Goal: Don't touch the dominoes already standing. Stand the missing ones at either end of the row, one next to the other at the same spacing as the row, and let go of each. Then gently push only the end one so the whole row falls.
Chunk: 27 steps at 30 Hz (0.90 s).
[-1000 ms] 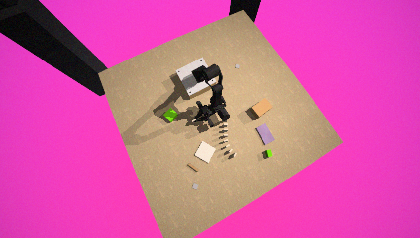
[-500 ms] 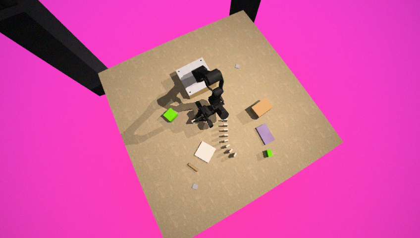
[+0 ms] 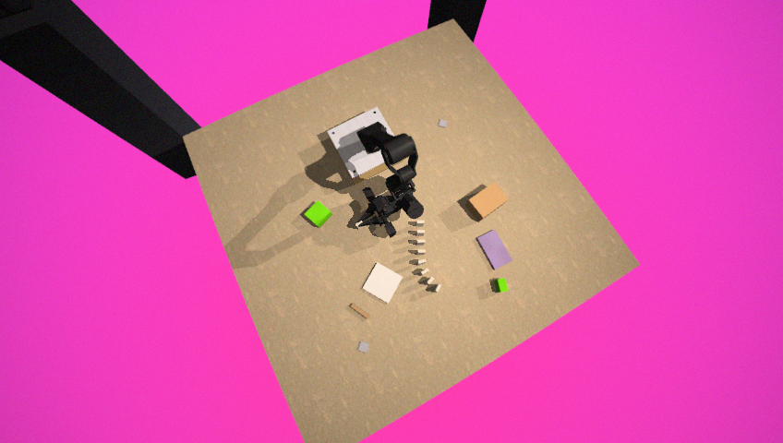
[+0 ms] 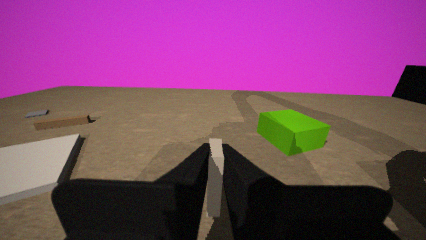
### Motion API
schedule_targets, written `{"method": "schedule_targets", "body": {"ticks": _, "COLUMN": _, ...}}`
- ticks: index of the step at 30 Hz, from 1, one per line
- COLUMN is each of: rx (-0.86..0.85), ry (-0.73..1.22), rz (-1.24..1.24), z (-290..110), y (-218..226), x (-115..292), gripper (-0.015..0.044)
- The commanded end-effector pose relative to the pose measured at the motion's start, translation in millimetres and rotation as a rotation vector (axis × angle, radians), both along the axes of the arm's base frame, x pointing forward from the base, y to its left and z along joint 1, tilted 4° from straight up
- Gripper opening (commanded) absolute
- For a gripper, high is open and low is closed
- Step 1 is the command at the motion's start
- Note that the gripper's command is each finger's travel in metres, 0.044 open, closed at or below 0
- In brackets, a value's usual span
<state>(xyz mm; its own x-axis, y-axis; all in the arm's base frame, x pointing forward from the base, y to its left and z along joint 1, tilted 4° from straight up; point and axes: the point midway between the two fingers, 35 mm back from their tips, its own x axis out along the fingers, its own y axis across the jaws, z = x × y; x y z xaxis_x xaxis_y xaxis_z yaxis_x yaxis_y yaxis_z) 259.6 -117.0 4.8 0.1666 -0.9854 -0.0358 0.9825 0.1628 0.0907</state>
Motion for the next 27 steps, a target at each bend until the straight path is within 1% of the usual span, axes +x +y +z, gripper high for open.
{"method": "schedule_targets", "body": {"ticks": 1, "rx": 0.002, "ry": 0.016, "rz": 0.004, "z": -2.8, "y": -0.5, "x": -1.8, "gripper": 0.0027}}
{"method": "schedule_targets", "body": {"ticks": 3, "rx": 0.002, "ry": 0.016, "rz": 0.004, "z": -2.8, "y": -0.5, "x": -1.8, "gripper": 0.0027}}
{"method": "schedule_targets", "body": {"ticks": 18, "rx": 0.002, "ry": 0.016, "rz": 0.004, "z": -2.8, "y": -0.5, "x": -1.8, "gripper": 0.0421}}
{"method": "schedule_targets", "body": {"ticks": 19, "rx": 0.002, "ry": 0.016, "rz": 0.003, "z": -1.6, "y": -0.4, "x": -1.6, "gripper": 0.0440}}
{"method": "schedule_targets", "body": {"ticks": 27, "rx": 0.000, "ry": 0.007, "rz": 0.000, "z": 47.4, "y": 1.7, "x": -4.6, "gripper": 0.0440}}
